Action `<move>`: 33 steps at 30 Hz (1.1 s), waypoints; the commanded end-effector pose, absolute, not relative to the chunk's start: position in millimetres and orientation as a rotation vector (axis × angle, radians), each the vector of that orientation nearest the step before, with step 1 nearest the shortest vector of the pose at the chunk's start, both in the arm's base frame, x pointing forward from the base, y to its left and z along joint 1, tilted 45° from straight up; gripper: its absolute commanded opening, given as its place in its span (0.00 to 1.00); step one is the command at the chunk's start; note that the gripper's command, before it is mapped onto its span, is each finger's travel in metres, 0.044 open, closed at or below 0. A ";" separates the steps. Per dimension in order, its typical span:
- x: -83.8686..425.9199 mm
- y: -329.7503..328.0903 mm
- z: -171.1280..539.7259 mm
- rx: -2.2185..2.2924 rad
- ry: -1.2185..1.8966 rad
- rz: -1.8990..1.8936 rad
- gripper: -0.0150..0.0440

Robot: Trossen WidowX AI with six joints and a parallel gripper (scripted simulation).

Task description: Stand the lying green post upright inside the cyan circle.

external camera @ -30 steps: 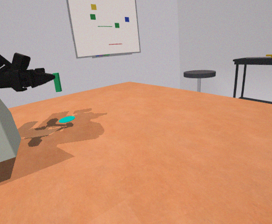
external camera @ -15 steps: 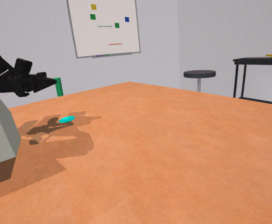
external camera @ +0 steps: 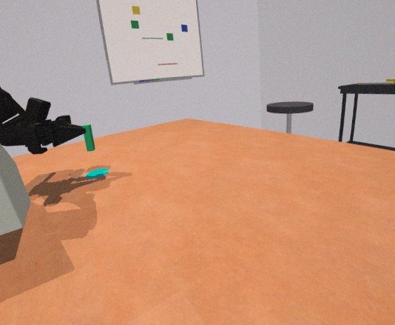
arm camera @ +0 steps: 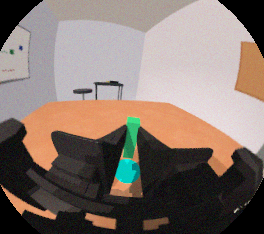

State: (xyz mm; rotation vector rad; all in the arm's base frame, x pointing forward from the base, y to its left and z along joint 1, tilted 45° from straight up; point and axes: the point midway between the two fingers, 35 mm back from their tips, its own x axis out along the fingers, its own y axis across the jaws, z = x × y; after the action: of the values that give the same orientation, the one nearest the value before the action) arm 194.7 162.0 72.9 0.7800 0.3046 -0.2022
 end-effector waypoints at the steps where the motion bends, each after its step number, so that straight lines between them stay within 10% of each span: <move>1: 194.0 167.9 67.2 0.783 0.298 -0.204 0.29; 33: 188.1 200.5 26.6 0.776 0.301 -0.199 0.29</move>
State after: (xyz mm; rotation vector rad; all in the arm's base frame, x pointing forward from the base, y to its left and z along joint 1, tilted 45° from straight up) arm 187.9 199.9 27.1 0.7728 0.3053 -0.1981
